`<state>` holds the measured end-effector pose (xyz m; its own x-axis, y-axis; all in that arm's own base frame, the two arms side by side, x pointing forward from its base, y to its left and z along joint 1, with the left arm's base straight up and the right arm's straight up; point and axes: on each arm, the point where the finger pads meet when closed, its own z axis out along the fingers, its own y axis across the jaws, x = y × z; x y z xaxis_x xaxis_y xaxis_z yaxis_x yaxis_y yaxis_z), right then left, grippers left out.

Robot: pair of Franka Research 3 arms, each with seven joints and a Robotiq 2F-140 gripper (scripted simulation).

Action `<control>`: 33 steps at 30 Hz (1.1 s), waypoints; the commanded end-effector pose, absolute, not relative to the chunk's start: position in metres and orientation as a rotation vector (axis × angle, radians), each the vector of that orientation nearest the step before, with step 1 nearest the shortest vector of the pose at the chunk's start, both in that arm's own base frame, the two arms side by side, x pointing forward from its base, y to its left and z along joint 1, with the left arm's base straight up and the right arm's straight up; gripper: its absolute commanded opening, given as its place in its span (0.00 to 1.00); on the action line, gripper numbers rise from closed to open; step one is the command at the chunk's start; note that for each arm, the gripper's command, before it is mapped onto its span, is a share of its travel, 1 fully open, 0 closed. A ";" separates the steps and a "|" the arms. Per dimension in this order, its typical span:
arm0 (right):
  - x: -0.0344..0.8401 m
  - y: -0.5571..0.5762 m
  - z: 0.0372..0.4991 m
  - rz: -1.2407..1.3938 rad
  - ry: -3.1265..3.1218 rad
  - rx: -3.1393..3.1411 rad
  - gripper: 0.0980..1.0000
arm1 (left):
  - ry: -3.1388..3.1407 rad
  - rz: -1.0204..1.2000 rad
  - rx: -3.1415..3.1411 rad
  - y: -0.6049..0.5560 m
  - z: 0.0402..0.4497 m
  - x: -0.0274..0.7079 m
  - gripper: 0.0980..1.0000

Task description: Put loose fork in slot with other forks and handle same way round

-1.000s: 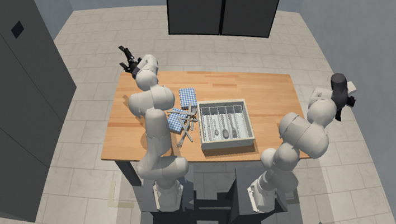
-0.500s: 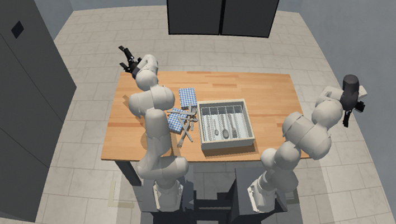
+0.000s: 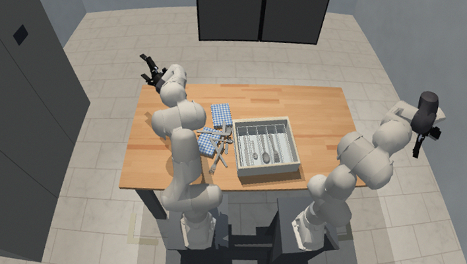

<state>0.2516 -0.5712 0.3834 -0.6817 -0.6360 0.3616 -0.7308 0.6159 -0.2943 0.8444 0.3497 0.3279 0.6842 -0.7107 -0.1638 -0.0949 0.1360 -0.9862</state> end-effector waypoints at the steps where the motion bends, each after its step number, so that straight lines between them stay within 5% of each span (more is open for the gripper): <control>1: 0.232 -0.571 0.379 0.537 -2.606 1.181 1.00 | 0.733 -0.509 -1.385 0.350 0.328 0.844 1.00; 33: 0.101 -0.580 0.394 0.219 -2.757 1.157 1.00 | 0.733 -0.509 -1.385 0.350 0.328 0.844 1.00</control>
<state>0.1137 -0.5884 0.3983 -0.7326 -0.6442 0.2200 -0.6765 0.7248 -0.1303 0.8444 0.3497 0.3279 0.6842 -0.7107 -0.1638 -0.0949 0.1360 -0.9862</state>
